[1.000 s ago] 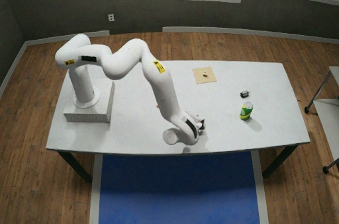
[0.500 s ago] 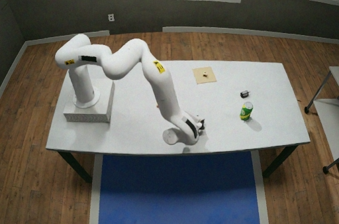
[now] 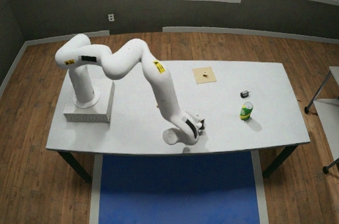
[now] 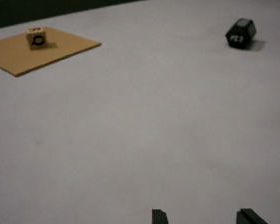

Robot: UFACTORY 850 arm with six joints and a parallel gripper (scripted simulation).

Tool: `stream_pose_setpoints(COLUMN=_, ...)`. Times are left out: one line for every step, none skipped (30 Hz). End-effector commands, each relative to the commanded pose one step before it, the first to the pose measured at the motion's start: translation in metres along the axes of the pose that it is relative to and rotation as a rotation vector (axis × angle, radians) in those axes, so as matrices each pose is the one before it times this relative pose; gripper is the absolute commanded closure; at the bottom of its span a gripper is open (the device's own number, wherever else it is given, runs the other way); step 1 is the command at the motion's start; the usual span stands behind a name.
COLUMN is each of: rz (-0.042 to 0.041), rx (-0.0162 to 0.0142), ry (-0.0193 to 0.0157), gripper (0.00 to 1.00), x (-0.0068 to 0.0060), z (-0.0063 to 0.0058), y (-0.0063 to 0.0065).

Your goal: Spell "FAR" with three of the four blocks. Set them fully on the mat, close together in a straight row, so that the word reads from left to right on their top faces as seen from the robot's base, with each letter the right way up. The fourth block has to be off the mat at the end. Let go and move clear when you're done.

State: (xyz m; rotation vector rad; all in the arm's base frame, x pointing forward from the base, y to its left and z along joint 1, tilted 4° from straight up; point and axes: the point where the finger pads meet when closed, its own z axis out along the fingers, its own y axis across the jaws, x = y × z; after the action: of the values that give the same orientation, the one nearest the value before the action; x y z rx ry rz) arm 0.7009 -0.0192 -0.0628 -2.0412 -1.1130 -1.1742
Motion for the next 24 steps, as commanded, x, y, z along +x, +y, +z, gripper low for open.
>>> stream_pose_setpoints(rz=-0.00188, rx=-0.00101, ry=0.00092, gripper=0.57, x=0.00118, z=-0.00039, y=0.00097)
stream_pose_setpoints(rz=0.00000, rx=0.00000, ry=0.00000, gripper=0.57, x=0.00000, z=0.00000, y=0.00000)
stream_pose_setpoints(rz=0.00000, rx=0.00000, ry=0.00000, gripper=0.57, x=0.00000, z=0.00000, y=0.00000)
stream_pose_setpoints(rz=0.00000, rx=0.00000, ry=0.00000, gripper=0.57, x=0.00000, z=0.00000, y=0.00000)
stream_pose_setpoints(rz=0.00000, rx=0.00000, ry=0.00000, gripper=0.57, x=0.00000, z=0.00000, y=0.00000)
stream_pose_setpoints(rz=0.00000, rx=0.00000, ry=0.00000, gripper=0.57, x=0.00003, z=-0.00002, y=0.00000)
stream_pose_setpoints(rz=0.00000, rx=0.00000, ry=0.00000, gripper=0.57, x=0.00018, z=-0.00011, y=0.00000)
stream_pose_setpoints(rz=0.00000, rx=0.00000, ry=0.00000, gripper=0.57, x=0.00000, z=0.00000, y=0.00000)
stream_pose_setpoints(rz=0.00000, rx=0.00000, ry=0.00000, gripper=0.57, x=0.00000, z=0.00000, y=0.00000)
stream_pose_setpoints(rz=0.00000, rx=0.00000, ry=0.00000, gripper=0.57, x=0.00045, z=-0.00028, y=0.00000)
stream_pose_setpoints(rz=0.00000, rx=0.00000, ry=0.00000, gripper=0.57, x=0.00081, z=-0.00050, y=0.00000)
stream_pose_setpoints(rz=0.00000, rx=0.00000, ry=0.00000, gripper=0.57, x=0.00120, z=-0.00075, y=0.00000)
stream_pose_setpoints(rz=0.00000, rx=0.00000, ry=0.00000, gripper=0.57, x=0.00161, z=-0.00101, y=-0.00001)
stream_pose_setpoints(rz=0.00000, rx=0.00000, ry=0.00000, gripper=0.57, x=0.00203, z=-0.00127, y=0.00001)
stream_pose_setpoints(rz=0.00000, rx=0.00000, ry=0.00000, gripper=0.57, x=0.00240, z=-0.00150, y=0.00000)
stream_pose_setpoints(rz=0.00000, rx=0.00000, ry=0.00000, gripper=0.57, x=0.00274, z=-0.00171, y=0.00000)
stream_pose_setpoints(rz=0.00000, rx=0.00000, ry=0.00000, gripper=0.57, x=0.00300, z=-0.00187, y=0.00000)
stream_pose_setpoints(rz=0.00000, rx=0.00000, ry=0.00000, gripper=0.57, x=0.00319, z=-0.00199, y=0.00000)
stream_pose_setpoints(rz=0.00000, rx=0.00000, ry=0.00000, gripper=0.57, x=0.00329, z=-0.00206, y=0.00000)
stream_pose_setpoints(rz=0.00000, rx=0.00000, ry=0.00000, gripper=0.57, x=0.00331, z=-0.00207, y=0.00000)
stream_pose_setpoints(rz=0.00000, rx=0.00000, ry=0.00000, gripper=0.57, x=0.00323, z=-0.00202, y=0.00000)
stream_pose_setpoints(rz=0.00000, rx=0.00000, ry=0.00000, gripper=0.57, x=0.00306, z=-0.00191, y=0.00000)
stream_pose_setpoints(rz=0.00000, rx=0.00000, ry=0.00000, gripper=0.57, x=0.00281, z=-0.00175, y=0.00000)
stream_pose_setpoints(rz=0.00000, rx=0.00000, ry=0.00000, gripper=0.57, x=0.00249, z=-0.00155, y=0.00000)
